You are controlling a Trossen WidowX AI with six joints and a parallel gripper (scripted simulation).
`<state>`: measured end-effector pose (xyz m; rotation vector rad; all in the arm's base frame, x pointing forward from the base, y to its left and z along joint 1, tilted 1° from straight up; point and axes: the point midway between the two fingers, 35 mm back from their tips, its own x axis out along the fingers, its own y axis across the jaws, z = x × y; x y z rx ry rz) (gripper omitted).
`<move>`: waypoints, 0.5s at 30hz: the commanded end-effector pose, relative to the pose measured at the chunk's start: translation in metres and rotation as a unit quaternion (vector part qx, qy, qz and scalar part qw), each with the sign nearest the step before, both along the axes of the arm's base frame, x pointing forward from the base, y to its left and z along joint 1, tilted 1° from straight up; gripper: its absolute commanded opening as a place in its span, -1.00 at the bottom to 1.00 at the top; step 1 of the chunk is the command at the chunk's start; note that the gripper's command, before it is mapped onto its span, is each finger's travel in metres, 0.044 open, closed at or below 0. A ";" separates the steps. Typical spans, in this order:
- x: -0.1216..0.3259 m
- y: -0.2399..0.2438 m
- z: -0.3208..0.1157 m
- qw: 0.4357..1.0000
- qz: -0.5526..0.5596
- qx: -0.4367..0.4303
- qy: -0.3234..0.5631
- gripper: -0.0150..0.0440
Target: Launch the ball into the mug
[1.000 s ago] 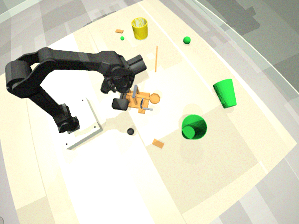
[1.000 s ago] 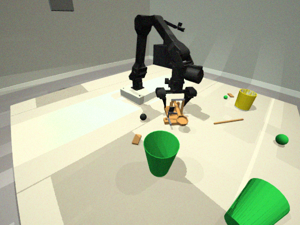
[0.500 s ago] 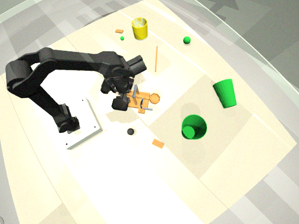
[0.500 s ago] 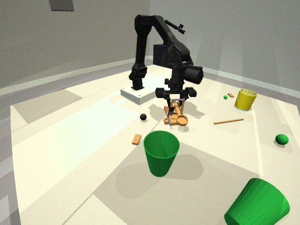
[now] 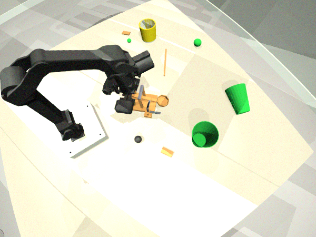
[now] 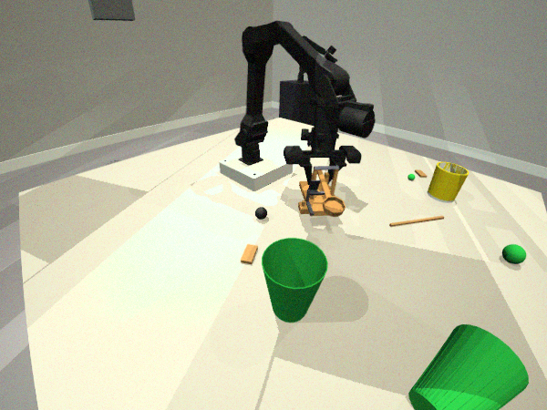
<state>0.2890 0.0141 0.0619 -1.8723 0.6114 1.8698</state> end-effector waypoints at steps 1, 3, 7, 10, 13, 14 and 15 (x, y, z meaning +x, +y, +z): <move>0.002 0.005 0.012 1.000 -0.011 0.001 -0.009 -0.49; 0.003 0.017 0.012 0.999 -0.041 0.002 -0.010 -0.49; 0.003 0.045 0.012 0.994 -0.109 0.004 -0.010 -0.49; 0.001 0.066 0.012 0.987 -0.159 0.006 -0.010 -0.49; -0.002 0.088 0.012 0.978 -0.209 0.007 -0.009 -0.49; -0.003 0.095 0.011 0.974 -0.226 0.008 -0.009 -0.49; -0.004 0.102 0.011 0.970 -0.242 0.008 -0.009 -0.49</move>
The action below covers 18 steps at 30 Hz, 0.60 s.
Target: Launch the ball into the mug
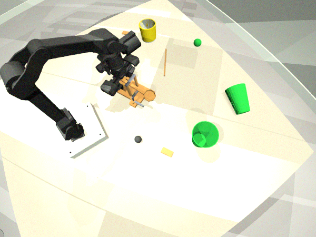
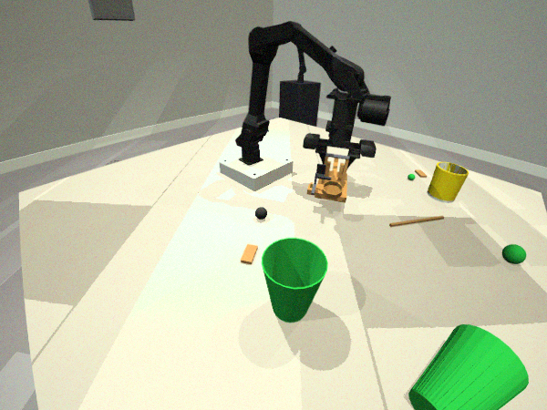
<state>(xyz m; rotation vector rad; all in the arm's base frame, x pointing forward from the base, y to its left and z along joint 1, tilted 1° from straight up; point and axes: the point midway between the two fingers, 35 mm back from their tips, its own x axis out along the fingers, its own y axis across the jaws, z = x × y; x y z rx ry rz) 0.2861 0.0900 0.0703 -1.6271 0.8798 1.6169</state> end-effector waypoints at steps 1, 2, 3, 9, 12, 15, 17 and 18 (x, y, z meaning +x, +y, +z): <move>-0.003 0.034 0.003 0.997 -0.075 0.004 -0.005 -0.49; -0.004 0.041 0.003 0.996 -0.092 0.005 -0.004 -0.49; -0.006 0.048 0.003 0.994 -0.109 0.005 -0.004 -0.49; -0.018 0.093 0.002 0.978 -0.210 0.008 -0.002 -0.49; -0.024 0.116 0.002 0.966 -0.259 0.009 -0.001 -0.49; -0.025 0.127 0.002 0.959 -0.282 0.009 0.000 -0.49; -0.025 0.128 0.002 0.959 -0.283 0.009 0.000 -0.49; -0.025 0.128 0.002 0.959 -0.283 0.009 0.000 -0.49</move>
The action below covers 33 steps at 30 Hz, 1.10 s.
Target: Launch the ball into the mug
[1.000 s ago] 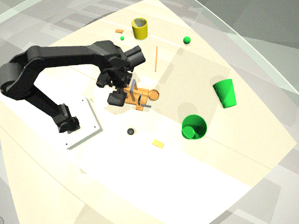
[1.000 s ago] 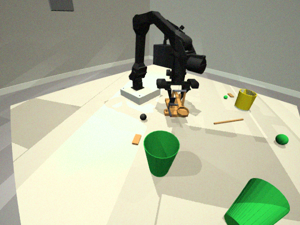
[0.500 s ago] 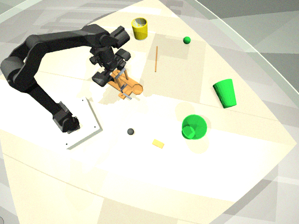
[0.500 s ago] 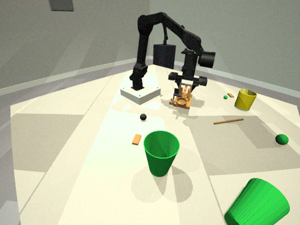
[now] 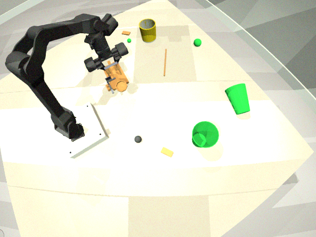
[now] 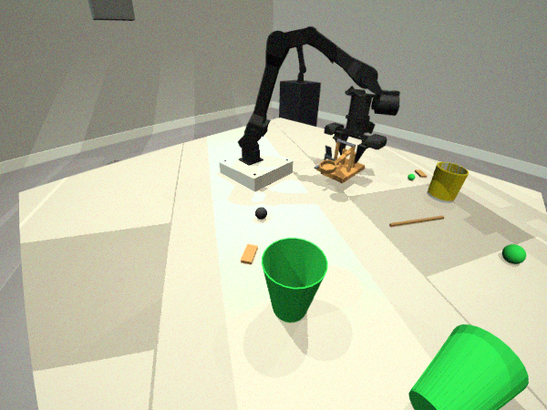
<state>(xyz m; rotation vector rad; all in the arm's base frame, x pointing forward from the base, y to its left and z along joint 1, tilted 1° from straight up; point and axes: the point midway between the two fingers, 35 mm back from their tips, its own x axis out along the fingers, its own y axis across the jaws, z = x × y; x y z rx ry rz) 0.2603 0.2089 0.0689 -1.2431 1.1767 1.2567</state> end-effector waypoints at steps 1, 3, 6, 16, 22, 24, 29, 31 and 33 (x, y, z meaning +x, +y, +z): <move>0.001 0.009 0.003 1.000 -0.026 0.001 -0.004 -0.49; 0.002 0.009 0.003 1.000 -0.026 0.001 -0.004 -0.49; 0.004 0.009 0.003 1.000 -0.027 0.001 -0.004 -0.49; 0.005 0.010 -0.012 1.000 -0.027 0.001 -0.004 -0.49; 0.005 0.010 -0.022 1.000 -0.027 0.001 -0.004 -0.49; 0.005 0.010 -0.025 1.000 -0.027 0.001 -0.004 -0.49; 0.005 0.010 -0.033 1.000 -0.027 0.001 -0.004 -0.49; 0.005 0.010 -0.037 1.000 -0.027 0.001 -0.004 -0.49; 0.005 0.010 -0.040 1.000 -0.027 0.001 -0.004 -0.49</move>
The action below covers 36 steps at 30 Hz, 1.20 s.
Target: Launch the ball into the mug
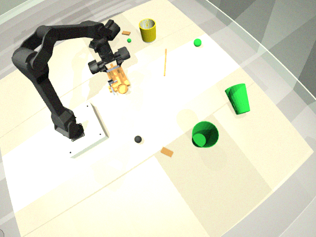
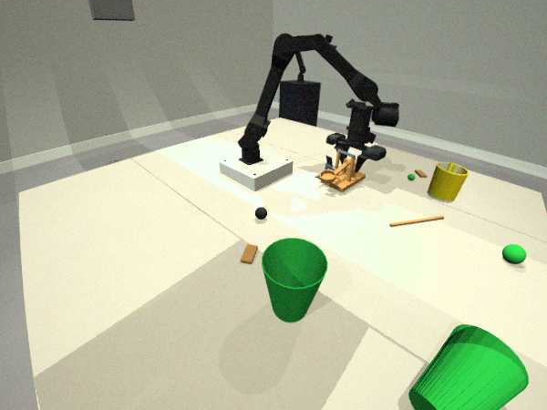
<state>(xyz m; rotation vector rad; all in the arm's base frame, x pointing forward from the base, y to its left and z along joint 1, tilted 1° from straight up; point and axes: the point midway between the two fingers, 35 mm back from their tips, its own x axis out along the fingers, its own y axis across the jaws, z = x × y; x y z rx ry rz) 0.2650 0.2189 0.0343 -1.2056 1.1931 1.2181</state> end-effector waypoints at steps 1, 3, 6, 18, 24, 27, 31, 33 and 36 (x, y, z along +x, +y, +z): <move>0.000 0.000 -0.007 1.000 -0.002 -0.001 -0.001 -0.49; 0.000 0.000 -0.010 1.000 -0.002 -0.001 -0.001 -0.49; 0.000 0.000 -0.007 1.000 0.000 0.000 0.000 -0.49; 0.000 0.000 -0.007 1.000 0.000 0.000 0.000 0.22; 0.000 0.000 -0.007 1.000 0.000 0.000 0.000 0.75; 0.002 0.002 0.017 1.000 0.000 0.000 0.000 1.00; 0.000 0.000 0.082 1.000 0.000 0.000 0.001 1.00; -0.001 -0.001 0.093 1.000 0.000 -0.001 0.001 1.00; 0.002 0.001 0.076 1.000 -0.001 0.001 -0.001 1.00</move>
